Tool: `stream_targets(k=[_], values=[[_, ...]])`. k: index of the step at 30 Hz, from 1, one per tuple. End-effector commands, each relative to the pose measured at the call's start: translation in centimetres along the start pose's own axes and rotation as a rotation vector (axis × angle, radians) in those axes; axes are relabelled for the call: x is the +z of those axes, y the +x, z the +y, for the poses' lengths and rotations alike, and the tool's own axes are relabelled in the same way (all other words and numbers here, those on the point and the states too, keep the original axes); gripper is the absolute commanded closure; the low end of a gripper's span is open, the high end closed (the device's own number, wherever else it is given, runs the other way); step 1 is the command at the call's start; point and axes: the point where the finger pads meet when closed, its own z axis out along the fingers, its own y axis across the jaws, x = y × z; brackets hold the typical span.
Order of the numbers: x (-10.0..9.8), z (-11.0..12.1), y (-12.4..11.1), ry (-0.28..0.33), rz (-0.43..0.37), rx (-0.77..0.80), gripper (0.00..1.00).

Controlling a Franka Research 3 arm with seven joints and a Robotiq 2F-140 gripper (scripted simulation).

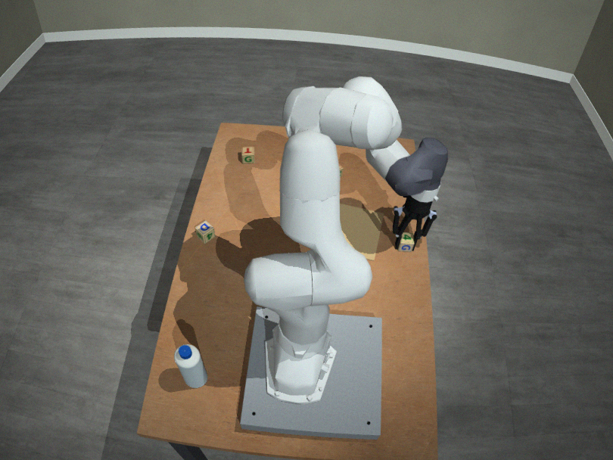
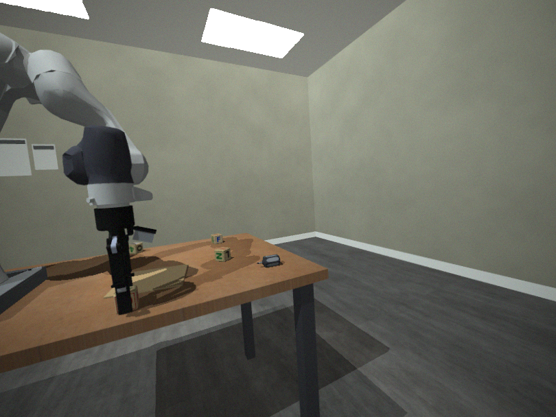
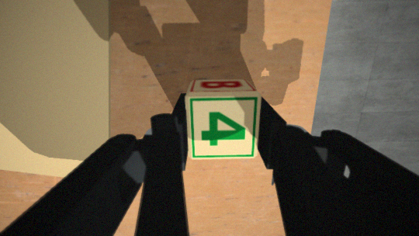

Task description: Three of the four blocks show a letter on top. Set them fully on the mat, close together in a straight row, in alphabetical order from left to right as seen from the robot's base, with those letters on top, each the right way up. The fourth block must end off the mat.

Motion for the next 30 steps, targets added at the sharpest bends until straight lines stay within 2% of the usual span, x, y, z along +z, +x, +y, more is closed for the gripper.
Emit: stream_targets(k=[1,11,21,30], values=[[-0.03,0.11,0.13,-0.002,0.003,-0.001,0.67],[-0.03,0.11,0.13,-0.002,0.003,-0.001,0.67],[-0.03,0.11,0.13,-0.002,0.003,-0.001,0.58],[-0.03,0.11,0.13,-0.002,0.003,-0.001,0.56]])
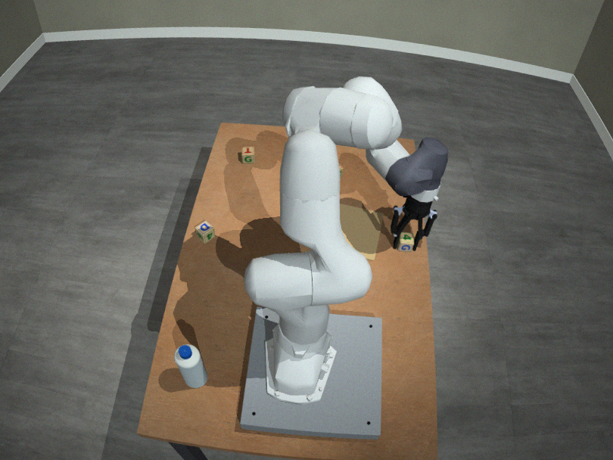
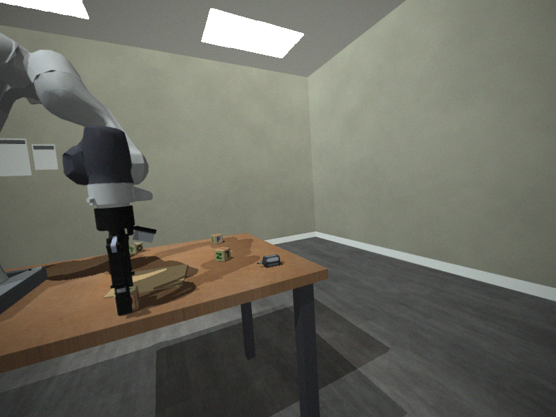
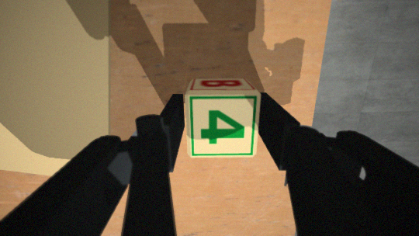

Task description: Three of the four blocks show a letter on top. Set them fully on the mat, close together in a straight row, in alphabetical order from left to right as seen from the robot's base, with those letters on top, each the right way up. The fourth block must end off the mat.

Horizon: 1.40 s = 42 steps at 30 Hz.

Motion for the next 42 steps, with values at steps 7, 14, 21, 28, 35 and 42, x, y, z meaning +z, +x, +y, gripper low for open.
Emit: stream_targets(k=[7,14,21,28,35,42], values=[[-0.1,0.1,0.1,-0.002,0.003,-0.001,0.56],[-1.3,0.1,0.1,-0.002,0.003,-0.001,0.56],[-4.9,0.1,0.1,-0.002,0.003,-0.001,0.56],[-7.3,0.1,0.1,-0.002,0.003,-0.001,0.56],[-9.0,0.1,0.1,-0.002,0.003,-0.001,0.56],[-9.0,0.1,0.1,-0.002,0.003,-0.001,0.00]])
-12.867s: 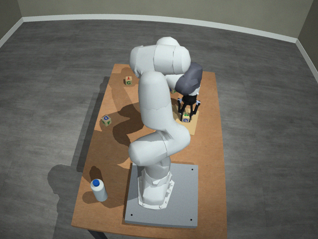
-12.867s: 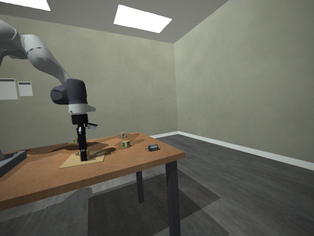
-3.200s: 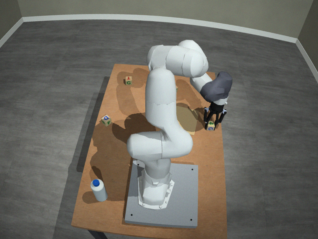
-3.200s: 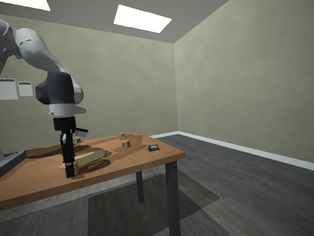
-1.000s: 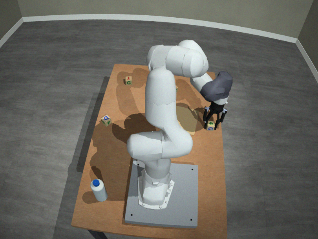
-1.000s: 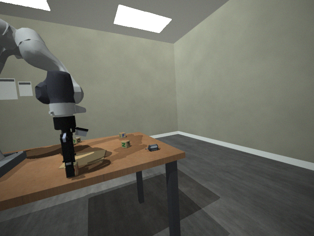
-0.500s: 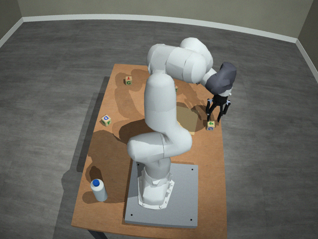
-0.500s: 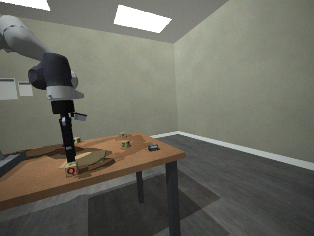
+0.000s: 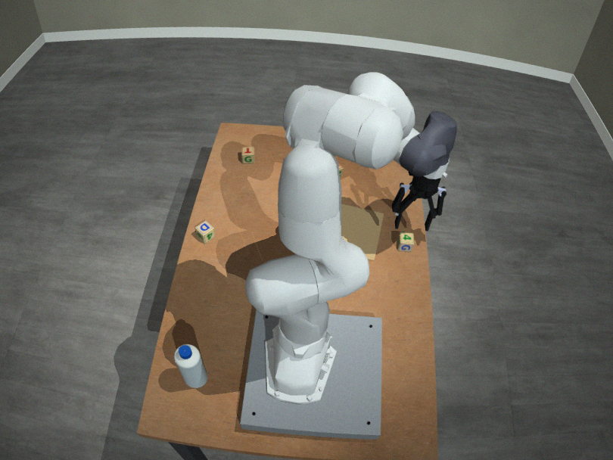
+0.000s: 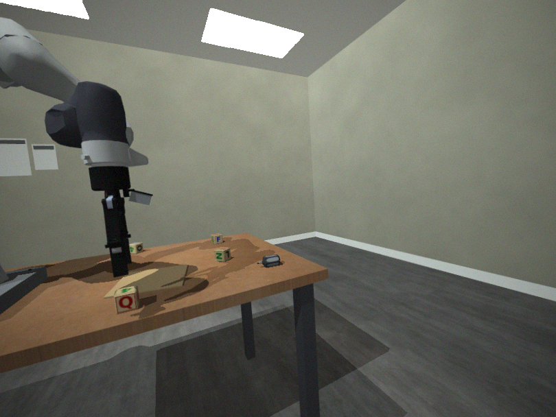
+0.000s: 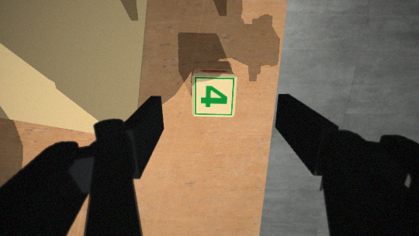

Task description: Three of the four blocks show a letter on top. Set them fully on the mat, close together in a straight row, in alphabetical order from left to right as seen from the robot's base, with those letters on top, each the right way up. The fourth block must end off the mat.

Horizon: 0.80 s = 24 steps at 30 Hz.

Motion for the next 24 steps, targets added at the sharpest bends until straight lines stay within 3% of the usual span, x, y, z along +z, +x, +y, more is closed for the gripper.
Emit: stream_targets(k=[1,20,24], values=[[0.0,-0.1,-0.2,0.000,-0.008,0.033,0.00],[-0.1,-0.2,-0.1,0.000,-0.008,0.035,0.00],[-0.8,-1.2,0.9,-0.005,0.003,0.088,0.00]])
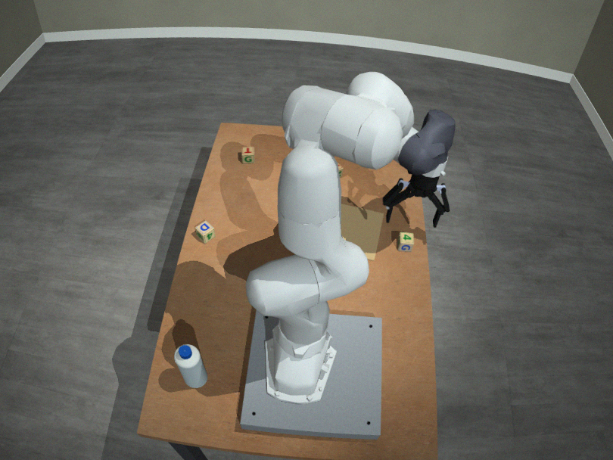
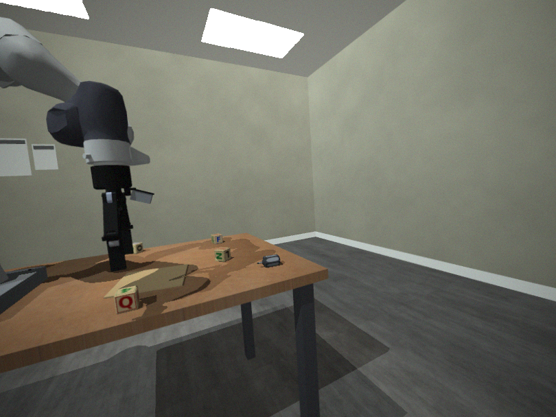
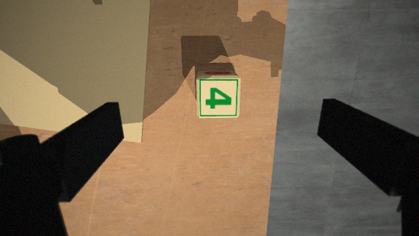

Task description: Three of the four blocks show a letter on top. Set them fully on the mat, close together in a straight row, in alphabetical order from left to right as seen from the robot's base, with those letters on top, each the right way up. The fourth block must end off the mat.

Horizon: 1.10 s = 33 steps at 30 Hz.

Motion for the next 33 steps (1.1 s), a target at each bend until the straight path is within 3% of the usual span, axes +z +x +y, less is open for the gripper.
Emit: stream_targets(k=[1,3,13,33], values=[[-0.9,-1.3,1.2,-0.007,0.010,0.084,0.00],[-1.7,-2.6,2.4,-0.011,0.022,0.145,0.00],[-2.2,-3.6,3.2,-0.013,0.031,0.191,0.00],[-4.2,-7.7,6.1,-0.014,0.063,0.365,0.00]])
